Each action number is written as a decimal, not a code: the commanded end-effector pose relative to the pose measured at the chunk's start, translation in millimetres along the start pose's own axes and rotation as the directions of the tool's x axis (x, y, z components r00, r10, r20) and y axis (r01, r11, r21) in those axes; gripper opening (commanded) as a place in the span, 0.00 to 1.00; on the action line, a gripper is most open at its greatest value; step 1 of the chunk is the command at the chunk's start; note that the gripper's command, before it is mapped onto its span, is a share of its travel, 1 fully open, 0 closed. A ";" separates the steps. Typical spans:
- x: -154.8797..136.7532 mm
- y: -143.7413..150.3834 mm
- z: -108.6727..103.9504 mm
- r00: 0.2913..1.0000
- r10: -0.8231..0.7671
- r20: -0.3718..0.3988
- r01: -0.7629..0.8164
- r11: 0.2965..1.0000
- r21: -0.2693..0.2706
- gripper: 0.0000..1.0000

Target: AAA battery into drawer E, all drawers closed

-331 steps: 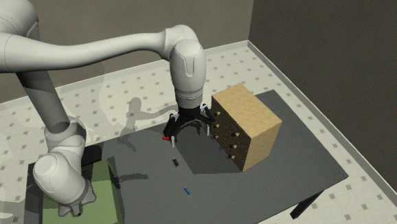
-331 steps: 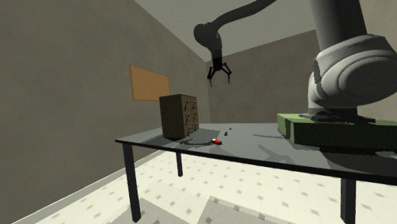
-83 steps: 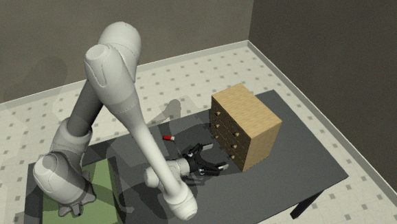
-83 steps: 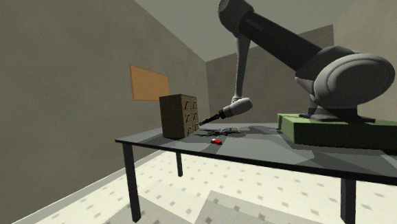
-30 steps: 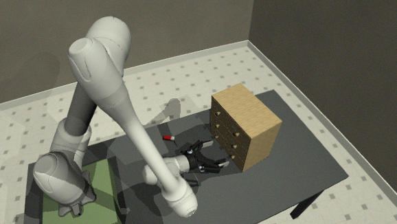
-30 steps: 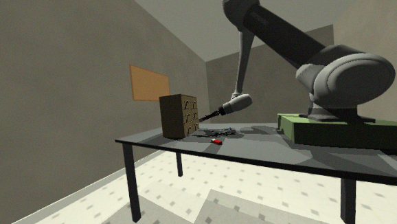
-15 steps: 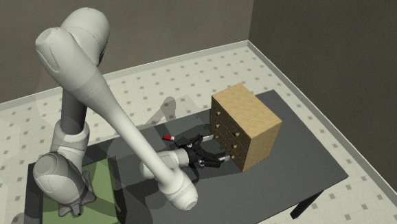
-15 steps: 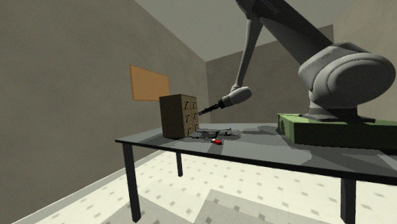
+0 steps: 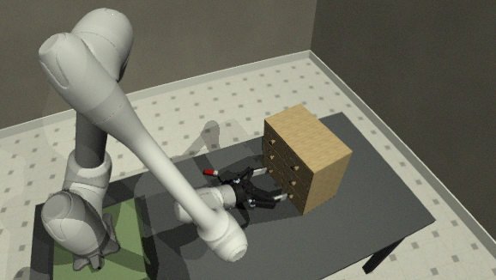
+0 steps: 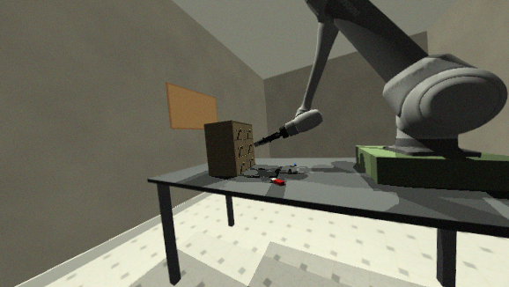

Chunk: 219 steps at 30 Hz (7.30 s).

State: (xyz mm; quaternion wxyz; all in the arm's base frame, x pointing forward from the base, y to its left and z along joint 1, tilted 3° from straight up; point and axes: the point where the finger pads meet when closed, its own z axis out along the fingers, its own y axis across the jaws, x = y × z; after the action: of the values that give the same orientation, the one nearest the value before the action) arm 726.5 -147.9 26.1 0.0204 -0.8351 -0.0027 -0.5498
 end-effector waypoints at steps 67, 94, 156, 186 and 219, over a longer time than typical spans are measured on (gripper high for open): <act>32.3 -0.3 -71.6 0.783 0.000 0.622 0.000 1.000 0.001 1.00; 55.2 0.0 -122.9 0.407 0.000 0.913 0.000 1.000 0.000 1.00; 58.0 -158.4 -130.4 0.347 0.000 0.938 0.000 1.000 0.000 1.00; 48.6 -158.4 -109.4 0.523 0.000 0.852 0.000 1.000 0.000 1.00; 25.4 -158.8 -56.9 0.863 0.000 0.506 -0.001 1.000 0.001 1.00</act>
State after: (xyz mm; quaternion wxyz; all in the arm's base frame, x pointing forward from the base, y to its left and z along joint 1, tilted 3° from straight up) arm 678.8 8.1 78.5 0.0078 -0.9544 -0.0039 -0.2984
